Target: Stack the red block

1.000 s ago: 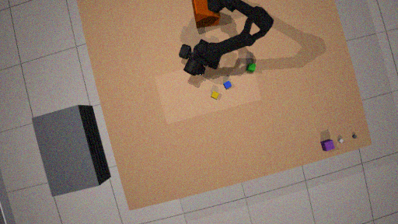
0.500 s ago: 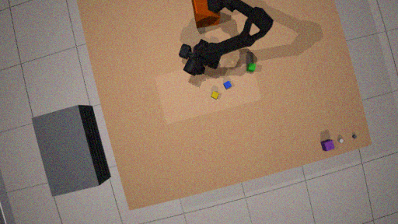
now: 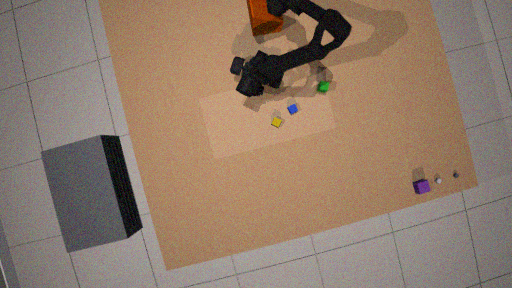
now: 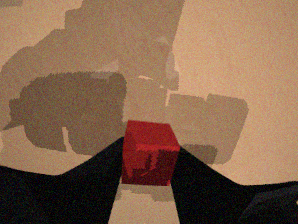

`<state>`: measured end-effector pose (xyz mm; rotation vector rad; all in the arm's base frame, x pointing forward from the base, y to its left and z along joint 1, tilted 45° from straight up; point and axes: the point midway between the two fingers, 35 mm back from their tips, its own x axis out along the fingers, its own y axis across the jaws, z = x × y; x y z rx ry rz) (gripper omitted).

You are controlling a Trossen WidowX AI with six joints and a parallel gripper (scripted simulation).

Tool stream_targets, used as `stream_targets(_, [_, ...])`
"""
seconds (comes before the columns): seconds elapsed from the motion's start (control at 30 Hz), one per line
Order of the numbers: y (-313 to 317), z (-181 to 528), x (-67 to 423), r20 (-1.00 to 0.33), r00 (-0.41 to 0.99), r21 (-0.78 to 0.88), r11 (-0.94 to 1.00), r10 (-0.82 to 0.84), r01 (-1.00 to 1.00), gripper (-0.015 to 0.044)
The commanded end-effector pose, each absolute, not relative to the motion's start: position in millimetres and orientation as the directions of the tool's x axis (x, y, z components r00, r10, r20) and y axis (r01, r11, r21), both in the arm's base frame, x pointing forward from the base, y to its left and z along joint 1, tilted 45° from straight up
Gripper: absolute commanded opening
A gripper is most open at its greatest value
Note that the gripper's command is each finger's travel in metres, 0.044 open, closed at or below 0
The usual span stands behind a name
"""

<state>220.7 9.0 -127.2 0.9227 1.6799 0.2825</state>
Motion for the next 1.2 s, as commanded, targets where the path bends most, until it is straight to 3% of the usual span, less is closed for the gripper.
stream_targets(0.0, [9, -127, 221, -0.713, -0.05, 0.618, 0.66, 0.7, 0.428, 0.0092])
stream_targets(0.07, [9, -127, 221, -0.713, -0.05, 0.618, 0.66, 0.7, 0.428, 0.0078])
stream_targets(0.17, [5, -123, 221, -0.713, -0.05, 0.617, 0.66, 0.699, 0.428, 0.0])
stream_targets(1.17, [-75, -42, 227, -0.716, -0.05, 0.614, 0.663, 0.696, 0.428, 0.0])
